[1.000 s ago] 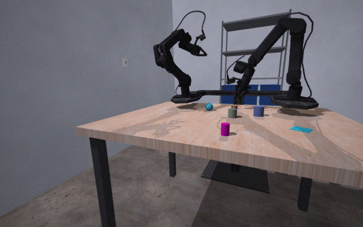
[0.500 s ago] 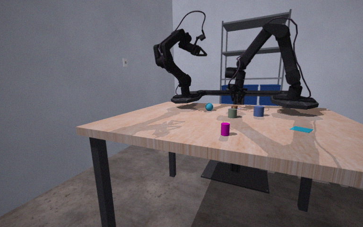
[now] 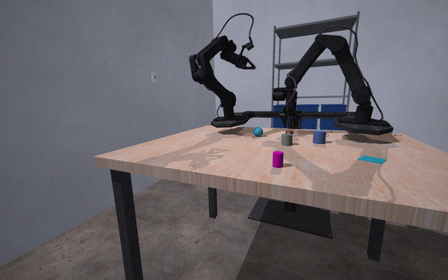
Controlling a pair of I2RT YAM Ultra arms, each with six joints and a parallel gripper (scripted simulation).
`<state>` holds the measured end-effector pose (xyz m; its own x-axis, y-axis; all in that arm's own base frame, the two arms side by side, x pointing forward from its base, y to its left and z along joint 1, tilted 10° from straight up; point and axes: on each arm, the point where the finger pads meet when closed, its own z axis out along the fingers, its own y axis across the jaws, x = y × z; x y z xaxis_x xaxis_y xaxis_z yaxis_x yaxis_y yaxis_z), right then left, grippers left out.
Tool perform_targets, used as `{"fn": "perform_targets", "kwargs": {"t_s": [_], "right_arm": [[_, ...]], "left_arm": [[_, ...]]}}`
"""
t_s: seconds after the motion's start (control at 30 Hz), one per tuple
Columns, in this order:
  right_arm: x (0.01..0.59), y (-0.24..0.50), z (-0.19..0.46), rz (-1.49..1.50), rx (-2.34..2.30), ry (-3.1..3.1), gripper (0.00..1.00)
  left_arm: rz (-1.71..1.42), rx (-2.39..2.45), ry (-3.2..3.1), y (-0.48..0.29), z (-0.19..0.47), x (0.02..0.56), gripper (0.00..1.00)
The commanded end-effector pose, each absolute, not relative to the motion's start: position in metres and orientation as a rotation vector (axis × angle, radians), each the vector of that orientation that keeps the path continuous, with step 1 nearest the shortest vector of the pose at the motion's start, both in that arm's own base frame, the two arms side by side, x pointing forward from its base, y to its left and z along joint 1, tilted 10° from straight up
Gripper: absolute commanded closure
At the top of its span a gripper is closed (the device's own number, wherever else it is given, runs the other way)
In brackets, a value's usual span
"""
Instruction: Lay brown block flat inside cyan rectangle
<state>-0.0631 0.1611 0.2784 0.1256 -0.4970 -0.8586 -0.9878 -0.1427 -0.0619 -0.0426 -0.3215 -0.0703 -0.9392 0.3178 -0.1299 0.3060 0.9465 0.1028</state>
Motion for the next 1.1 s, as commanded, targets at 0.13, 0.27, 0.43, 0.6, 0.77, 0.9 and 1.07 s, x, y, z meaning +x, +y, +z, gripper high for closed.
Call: {"fn": "perform_targets", "kwargs": {"t_s": [0.13,0.27,0.43,0.6,0.77,0.9,1.07], "right_arm": [[-0.063,0.162,0.281,0.926,-1.718,1.438,0.00],[-0.063,0.162,0.281,0.926,-1.718,1.438,0.00],[-0.063,0.162,0.281,0.926,-1.718,1.438,0.00],[-0.063,0.162,0.281,0.926,-1.718,1.438,0.00],[-0.063,0.162,0.281,0.926,-1.718,1.438,0.00],[-0.063,0.162,0.281,0.926,-1.718,1.438,0.00],[-0.063,0.162,0.281,0.926,-1.718,1.438,0.00]], "left_arm": [[0.118,0.447,2.960,-0.325,-0.076,-0.040,0.45],[0.135,0.448,2.959,-0.319,-0.084,-0.038,0.45],[0.135,0.455,2.954,-0.319,-0.091,-0.036,0.45],[0.135,0.458,2.953,-0.318,-0.095,-0.036,0.45],[0.136,0.456,2.953,-0.318,-0.101,-0.034,0.45],[0.150,0.460,2.951,-0.315,-0.101,-0.034,0.45],[0.152,0.460,2.951,-0.315,-0.100,-0.034,0.53]]}}
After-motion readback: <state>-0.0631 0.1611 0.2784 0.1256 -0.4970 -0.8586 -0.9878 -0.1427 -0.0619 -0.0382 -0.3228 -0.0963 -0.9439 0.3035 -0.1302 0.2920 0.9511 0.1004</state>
